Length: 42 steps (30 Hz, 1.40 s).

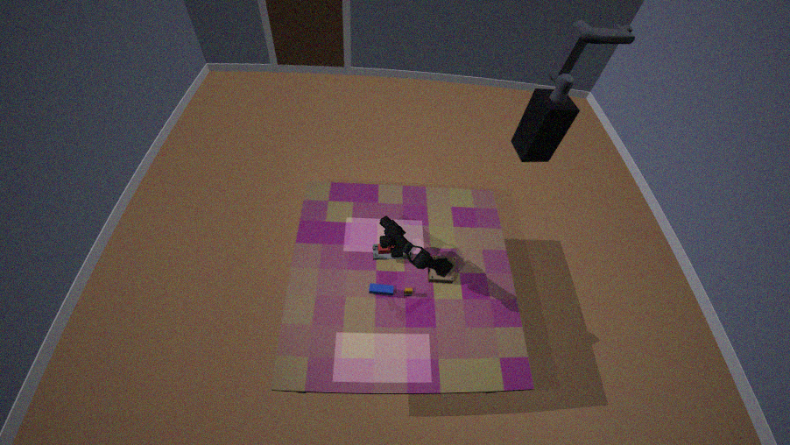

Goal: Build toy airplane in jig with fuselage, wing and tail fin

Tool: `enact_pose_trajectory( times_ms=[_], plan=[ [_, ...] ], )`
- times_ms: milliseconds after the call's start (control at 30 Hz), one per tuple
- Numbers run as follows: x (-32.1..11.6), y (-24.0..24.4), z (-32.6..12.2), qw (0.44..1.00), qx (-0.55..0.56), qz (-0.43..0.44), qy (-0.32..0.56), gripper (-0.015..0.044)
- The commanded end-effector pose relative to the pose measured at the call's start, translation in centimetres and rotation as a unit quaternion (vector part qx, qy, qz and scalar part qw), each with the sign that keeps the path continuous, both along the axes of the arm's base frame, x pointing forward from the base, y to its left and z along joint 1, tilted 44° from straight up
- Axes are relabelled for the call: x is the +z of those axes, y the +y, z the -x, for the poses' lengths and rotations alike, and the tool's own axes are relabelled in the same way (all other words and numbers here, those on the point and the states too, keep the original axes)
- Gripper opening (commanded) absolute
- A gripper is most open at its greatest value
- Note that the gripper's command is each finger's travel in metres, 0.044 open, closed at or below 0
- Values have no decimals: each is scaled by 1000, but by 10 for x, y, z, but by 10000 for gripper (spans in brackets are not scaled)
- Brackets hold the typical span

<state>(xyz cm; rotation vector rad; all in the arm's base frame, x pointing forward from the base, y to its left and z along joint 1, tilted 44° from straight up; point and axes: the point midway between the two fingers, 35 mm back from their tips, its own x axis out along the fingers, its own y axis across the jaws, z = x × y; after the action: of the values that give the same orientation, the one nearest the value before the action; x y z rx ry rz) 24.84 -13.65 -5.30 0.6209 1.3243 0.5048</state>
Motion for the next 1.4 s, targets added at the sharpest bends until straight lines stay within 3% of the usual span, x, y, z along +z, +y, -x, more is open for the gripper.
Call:
enact_pose_trajectory(
  times_ms=[0,133,400,1367],
  plan=[
    [-11,-5,4,1000,2,4,-3,0],
    [-19,-6,6,1000,4,4,-5,0],
    [-19,-6,6,1000,4,4,-5,195],
    [-35,6,3,1000,4,4,-5,195]
  ],
)
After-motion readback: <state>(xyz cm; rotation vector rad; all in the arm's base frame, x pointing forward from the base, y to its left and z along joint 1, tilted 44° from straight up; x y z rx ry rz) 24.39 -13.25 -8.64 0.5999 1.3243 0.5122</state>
